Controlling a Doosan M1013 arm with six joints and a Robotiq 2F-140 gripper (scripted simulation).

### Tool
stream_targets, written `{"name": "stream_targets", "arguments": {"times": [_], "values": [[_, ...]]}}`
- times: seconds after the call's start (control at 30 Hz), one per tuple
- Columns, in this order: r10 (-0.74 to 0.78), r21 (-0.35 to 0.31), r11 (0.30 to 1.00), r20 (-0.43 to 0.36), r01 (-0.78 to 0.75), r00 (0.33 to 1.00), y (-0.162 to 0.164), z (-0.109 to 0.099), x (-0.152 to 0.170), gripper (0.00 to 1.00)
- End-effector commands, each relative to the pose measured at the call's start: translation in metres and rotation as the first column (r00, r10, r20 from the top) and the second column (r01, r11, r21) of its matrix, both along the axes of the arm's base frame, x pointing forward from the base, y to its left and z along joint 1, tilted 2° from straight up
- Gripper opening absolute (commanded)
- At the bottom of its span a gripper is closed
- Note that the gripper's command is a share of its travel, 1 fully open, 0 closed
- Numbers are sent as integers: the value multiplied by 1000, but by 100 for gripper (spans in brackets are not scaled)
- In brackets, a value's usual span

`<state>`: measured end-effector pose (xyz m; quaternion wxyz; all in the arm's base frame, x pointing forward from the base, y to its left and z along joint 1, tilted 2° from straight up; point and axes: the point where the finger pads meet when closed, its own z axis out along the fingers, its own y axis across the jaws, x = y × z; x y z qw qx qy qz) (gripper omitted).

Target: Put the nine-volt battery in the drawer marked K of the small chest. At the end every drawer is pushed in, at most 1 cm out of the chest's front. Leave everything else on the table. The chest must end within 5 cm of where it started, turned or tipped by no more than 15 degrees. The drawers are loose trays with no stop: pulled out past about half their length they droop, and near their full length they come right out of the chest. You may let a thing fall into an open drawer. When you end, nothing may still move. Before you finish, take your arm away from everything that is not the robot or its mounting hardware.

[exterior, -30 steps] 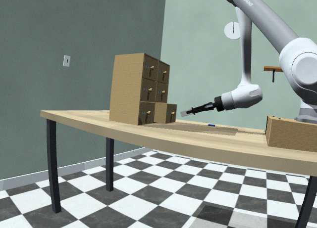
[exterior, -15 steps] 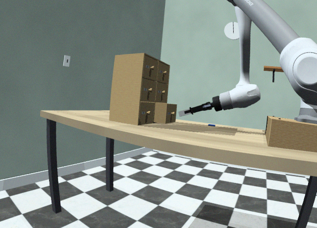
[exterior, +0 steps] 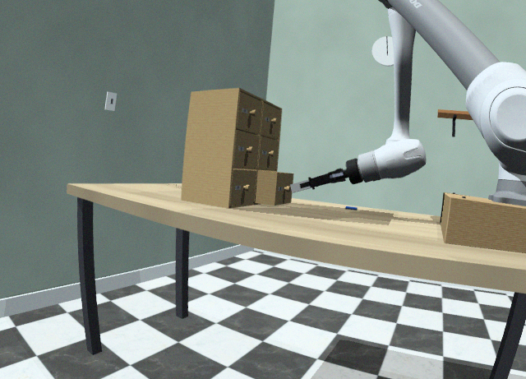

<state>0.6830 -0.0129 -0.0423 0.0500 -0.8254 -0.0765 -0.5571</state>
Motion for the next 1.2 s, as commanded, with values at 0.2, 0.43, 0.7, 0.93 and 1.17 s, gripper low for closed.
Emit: {"name": "stream_targets", "arguments": {"times": [0.2, 0.43, 0.7, 0.93, 1.17], "values": [[0, 0, 1000, -1, 0, 1000, 4, -1, 20, 0], [0, 0, 1000, -1, 0, 1000, 6, -1, 33, 0], [0, 0, 1000, -1, 0, 1000, 9, -2, 46, 0], [0, 0, 1000, -1, 0, 1000, 10, -2, 54, 0], [0, 0, 1000, -1, 0, 1000, 11, -2, 62, 0]]}}
